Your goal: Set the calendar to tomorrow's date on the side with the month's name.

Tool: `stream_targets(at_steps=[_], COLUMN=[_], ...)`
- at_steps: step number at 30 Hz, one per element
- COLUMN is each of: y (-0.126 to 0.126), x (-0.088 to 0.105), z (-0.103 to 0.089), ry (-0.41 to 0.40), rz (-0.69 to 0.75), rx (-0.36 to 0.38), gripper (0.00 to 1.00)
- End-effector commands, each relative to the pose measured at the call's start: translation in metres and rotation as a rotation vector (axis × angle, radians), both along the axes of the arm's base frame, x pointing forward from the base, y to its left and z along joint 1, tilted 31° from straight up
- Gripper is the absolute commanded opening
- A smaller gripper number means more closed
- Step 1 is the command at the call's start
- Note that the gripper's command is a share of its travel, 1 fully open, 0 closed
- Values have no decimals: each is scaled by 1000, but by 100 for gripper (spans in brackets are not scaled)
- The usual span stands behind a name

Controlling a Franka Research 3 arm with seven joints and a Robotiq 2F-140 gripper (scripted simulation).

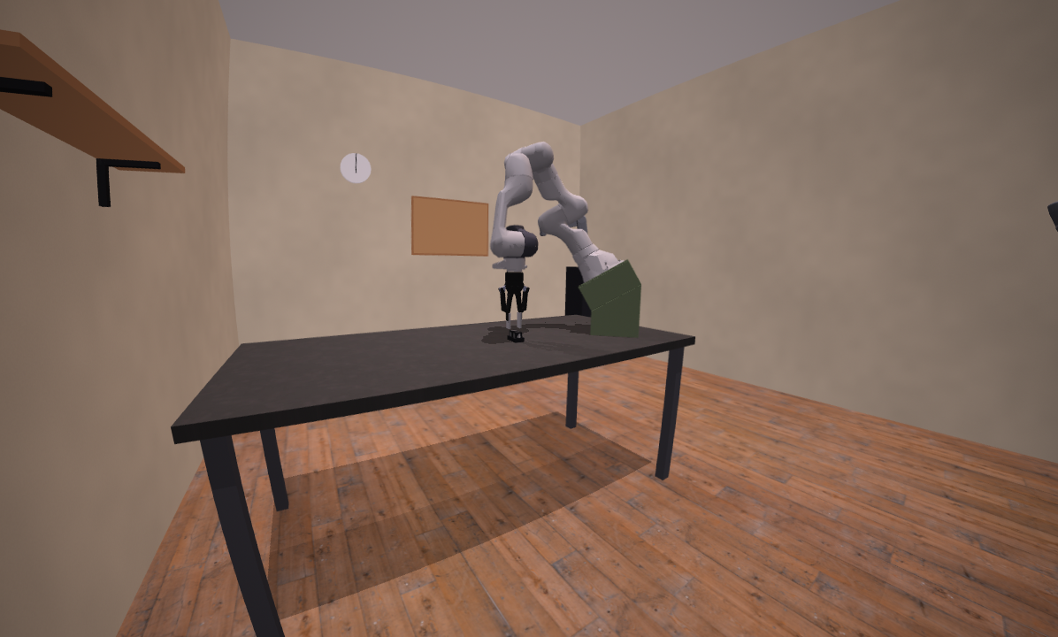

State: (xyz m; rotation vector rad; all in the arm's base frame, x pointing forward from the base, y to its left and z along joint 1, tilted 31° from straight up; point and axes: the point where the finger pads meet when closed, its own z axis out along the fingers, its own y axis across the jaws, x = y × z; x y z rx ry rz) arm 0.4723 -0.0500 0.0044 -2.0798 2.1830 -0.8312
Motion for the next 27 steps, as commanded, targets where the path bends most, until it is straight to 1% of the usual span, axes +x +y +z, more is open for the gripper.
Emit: stream_targets(at_steps=[1, 27], y=[2, 2], x=[0, 0], z=[-1, -1], ry=[-3, -3], rz=[-5, -5], rx=[5, 5], gripper=[28, 28])
